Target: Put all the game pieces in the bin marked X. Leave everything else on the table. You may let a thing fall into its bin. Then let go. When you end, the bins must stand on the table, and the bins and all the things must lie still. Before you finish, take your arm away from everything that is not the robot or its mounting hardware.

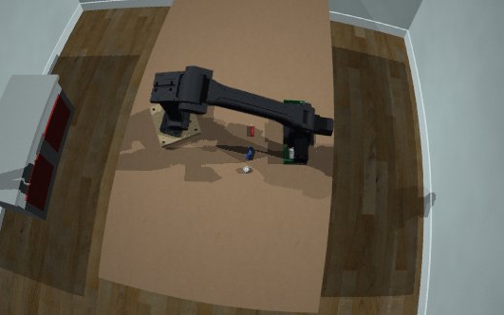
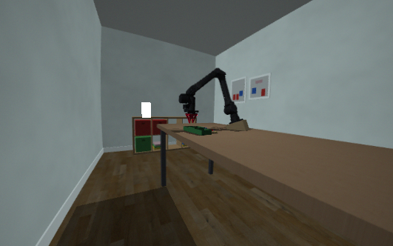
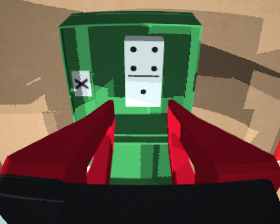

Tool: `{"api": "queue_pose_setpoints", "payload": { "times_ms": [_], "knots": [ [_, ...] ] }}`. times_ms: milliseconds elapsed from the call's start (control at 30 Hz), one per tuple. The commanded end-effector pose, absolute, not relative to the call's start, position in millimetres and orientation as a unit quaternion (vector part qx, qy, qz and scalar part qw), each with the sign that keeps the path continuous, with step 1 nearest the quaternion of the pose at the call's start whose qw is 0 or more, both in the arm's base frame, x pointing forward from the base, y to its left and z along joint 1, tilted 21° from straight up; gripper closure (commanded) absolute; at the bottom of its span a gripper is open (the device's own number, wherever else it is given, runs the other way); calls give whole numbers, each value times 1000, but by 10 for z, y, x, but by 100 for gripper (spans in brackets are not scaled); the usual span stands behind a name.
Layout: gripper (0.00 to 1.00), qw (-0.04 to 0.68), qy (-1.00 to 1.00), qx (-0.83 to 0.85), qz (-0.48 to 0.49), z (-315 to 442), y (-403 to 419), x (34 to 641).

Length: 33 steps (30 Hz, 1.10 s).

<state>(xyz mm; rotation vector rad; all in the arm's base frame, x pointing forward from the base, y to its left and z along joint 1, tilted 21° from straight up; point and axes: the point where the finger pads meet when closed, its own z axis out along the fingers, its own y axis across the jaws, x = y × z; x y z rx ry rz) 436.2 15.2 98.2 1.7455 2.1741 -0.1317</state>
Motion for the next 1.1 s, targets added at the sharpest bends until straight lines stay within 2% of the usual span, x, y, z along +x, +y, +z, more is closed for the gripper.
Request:
{"api": "queue_pose_setpoints", "payload": {
  "times_ms": [0,333,833,1067],
  "knots": [
    [70,179,768,613,-43,1051,241,4353],
    [71,185,808,558,-48,1115,7,4178],
    [71,160,906,379,-95,1171,-676,3080],
    [71,156,921,343,-99,1193,-881,2785]
  ]
}}
